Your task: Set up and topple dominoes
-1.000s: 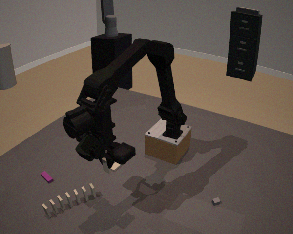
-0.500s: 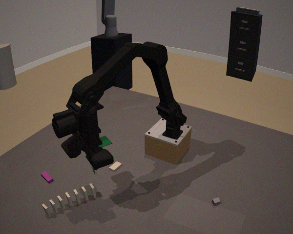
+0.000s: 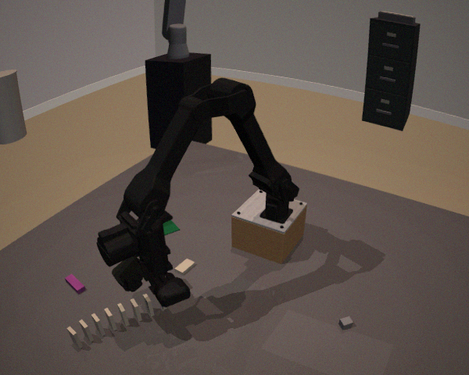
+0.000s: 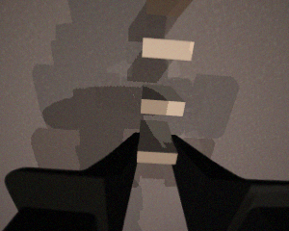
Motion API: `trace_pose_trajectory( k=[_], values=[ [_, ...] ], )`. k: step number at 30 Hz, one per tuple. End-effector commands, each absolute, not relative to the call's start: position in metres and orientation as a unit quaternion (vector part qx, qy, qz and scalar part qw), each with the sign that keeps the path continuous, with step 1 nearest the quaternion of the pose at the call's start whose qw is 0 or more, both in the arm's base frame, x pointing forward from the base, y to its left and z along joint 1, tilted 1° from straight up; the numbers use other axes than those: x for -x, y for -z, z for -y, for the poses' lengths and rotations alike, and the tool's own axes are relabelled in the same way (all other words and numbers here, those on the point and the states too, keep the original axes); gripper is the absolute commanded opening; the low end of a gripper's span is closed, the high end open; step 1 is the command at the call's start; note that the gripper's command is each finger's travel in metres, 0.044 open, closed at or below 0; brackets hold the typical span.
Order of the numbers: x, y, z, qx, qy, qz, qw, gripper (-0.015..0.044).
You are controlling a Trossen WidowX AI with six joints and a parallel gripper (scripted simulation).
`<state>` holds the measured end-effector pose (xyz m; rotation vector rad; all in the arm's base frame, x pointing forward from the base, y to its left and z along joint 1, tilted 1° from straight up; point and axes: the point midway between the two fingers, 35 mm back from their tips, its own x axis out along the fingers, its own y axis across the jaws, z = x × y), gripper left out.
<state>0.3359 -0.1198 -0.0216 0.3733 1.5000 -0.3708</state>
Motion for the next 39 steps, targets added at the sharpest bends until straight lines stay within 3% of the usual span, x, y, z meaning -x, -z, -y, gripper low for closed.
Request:
trace_pose_trajectory(
  k=[1,9,22,26,34,39],
  values=[
    [-0.337,0.025,0.120,-0.169,0.168,-0.670,0.703,0.0107],
    [-0.337,0.025,0.120,-0.169,0.168,-0.670,0.703,0.0107],
    [-0.337,0.025,0.120,-0.169,0.168,-0.670,0.703,0.0440],
    [-0.338,0.015,0.120,-0.169,0.168,-0.670,0.703,0.0440],
    [-0.332,-0.106,0.119,-0.167,0.167,-0.671,0.703,0.0440],
    [-0.331,-0.108,0.119,-0.167,0.167,-0.671,0.703,0.0440]
  ],
)
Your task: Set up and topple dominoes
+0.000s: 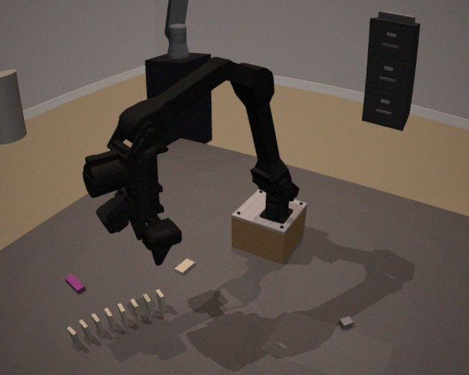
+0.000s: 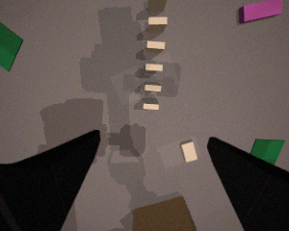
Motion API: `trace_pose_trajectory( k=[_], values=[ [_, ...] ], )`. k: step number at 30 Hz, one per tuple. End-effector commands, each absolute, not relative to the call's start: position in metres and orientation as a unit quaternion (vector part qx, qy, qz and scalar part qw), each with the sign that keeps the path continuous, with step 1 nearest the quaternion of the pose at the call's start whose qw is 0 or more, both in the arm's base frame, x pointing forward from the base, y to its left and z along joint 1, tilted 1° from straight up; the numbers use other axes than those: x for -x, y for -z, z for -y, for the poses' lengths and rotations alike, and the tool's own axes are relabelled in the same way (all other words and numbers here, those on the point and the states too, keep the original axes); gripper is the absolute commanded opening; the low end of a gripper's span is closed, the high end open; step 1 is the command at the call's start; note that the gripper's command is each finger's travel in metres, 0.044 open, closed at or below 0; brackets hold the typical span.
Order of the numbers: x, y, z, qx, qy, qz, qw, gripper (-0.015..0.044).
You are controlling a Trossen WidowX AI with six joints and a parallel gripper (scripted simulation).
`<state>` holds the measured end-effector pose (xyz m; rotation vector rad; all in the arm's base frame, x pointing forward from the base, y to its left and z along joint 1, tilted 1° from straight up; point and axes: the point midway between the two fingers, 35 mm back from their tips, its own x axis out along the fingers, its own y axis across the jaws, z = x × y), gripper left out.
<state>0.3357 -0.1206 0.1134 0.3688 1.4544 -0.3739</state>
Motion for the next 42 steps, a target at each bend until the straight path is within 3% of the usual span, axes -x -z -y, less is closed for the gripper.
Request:
trace_pose_trajectory(
  k=[1,5,17,42],
  values=[
    [-0.331,-0.108,0.119,-0.167,0.167,-0.671,0.703,0.0440],
    [-0.318,-0.098,0.127,-0.151,0.152,-0.675,0.706,0.0440],
    [-0.206,-0.022,0.154,-0.026,0.034,-0.694,0.718,0.0440],
    [-0.211,0.053,0.157,-0.024,0.033,-0.694,0.718,0.0440]
  ],
)
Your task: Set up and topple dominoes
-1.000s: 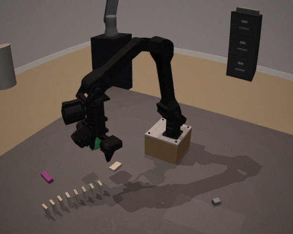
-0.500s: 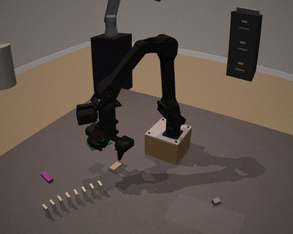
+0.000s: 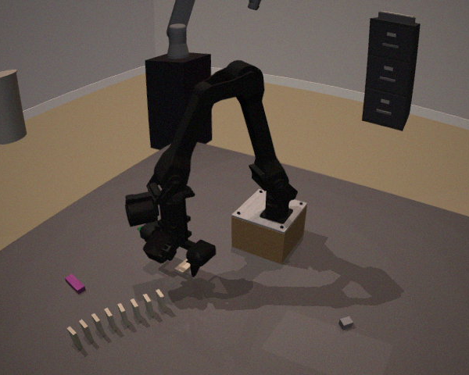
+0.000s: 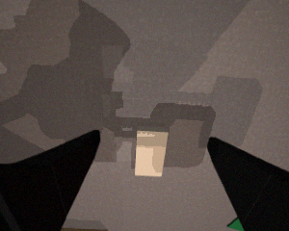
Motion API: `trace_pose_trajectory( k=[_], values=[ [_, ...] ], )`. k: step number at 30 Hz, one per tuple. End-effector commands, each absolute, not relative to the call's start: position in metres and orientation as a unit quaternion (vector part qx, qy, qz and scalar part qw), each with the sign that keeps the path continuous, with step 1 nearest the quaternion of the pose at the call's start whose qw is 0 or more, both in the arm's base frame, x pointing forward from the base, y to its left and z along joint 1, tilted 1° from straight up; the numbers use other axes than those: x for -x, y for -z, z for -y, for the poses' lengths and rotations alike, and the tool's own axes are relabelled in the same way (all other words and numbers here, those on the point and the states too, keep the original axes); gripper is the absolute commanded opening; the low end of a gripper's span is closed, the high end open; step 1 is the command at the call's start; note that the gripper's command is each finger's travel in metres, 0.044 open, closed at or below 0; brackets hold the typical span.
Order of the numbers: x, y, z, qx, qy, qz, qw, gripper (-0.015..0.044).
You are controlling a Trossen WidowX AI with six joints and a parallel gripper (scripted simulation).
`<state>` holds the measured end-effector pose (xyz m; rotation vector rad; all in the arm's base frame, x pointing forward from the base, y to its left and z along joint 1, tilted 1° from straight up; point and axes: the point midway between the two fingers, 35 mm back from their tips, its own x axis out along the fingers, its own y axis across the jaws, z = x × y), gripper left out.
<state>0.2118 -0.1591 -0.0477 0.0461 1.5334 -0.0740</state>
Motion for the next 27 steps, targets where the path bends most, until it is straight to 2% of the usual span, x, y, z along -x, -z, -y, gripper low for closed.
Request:
trace_pose_trajectory(
  k=[1,8,21,27],
  values=[
    [-0.2110,0.0549,0.1574,-0.024,0.033,-0.694,0.718,0.0440],
    [-0.2111,0.0590,0.1573,-0.024,0.033,-0.694,0.718,0.0440],
    [-0.2111,0.0590,0.1573,-0.024,0.033,-0.694,0.718,0.0107],
    [-0.2111,0.0590,0.1573,-0.024,0.033,-0.694,0.718,0.0107]
  ],
)
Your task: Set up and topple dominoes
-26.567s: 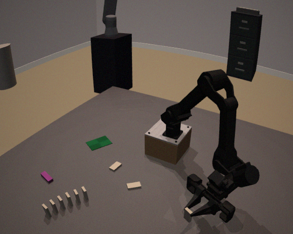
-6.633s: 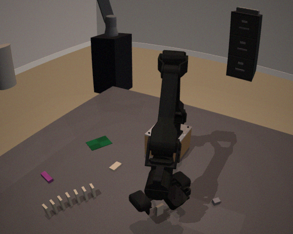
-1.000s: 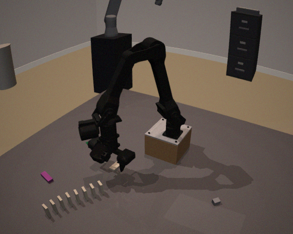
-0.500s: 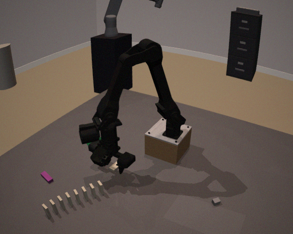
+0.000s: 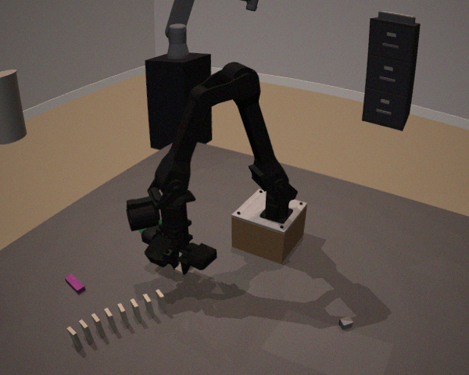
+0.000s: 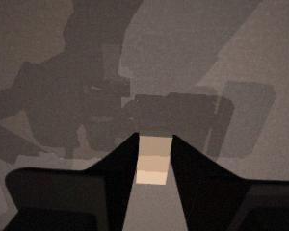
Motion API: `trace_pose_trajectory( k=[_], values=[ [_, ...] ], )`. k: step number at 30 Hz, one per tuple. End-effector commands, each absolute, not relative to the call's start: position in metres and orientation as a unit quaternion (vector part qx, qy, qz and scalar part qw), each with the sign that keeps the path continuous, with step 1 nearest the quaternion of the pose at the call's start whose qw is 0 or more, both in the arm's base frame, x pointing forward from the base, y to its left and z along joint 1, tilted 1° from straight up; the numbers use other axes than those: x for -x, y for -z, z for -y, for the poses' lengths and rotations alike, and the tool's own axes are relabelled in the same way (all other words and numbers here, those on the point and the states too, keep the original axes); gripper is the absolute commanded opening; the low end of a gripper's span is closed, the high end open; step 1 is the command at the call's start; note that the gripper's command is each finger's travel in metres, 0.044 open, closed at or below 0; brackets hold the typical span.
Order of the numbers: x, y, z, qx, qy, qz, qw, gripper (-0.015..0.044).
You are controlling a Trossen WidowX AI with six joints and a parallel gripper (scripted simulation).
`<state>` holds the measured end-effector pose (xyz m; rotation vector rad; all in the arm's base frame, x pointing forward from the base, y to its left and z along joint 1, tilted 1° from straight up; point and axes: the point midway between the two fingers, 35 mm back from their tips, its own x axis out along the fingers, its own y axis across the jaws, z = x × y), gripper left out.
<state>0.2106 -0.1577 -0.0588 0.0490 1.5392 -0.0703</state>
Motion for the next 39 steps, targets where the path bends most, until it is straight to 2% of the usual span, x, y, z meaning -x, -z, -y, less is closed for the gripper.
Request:
trace_pose_trajectory(
  k=[1,6,17,24,31,39],
  values=[
    [-0.211,0.059,0.157,-0.024,0.033,-0.694,0.718,0.0107],
    [-0.211,0.042,0.157,-0.024,0.033,-0.694,0.718,0.0107],
    [-0.214,-0.094,0.154,-0.024,0.033,-0.694,0.719,0.0107],
    [-0.222,-0.103,0.147,-0.005,0.015,-0.693,0.720,0.0107],
    [-0.278,-0.108,0.081,0.152,-0.139,-0.670,0.713,0.0107],
    [-0.320,-0.108,-0.031,0.340,-0.329,-0.606,0.639,0.0107]
  ],
)
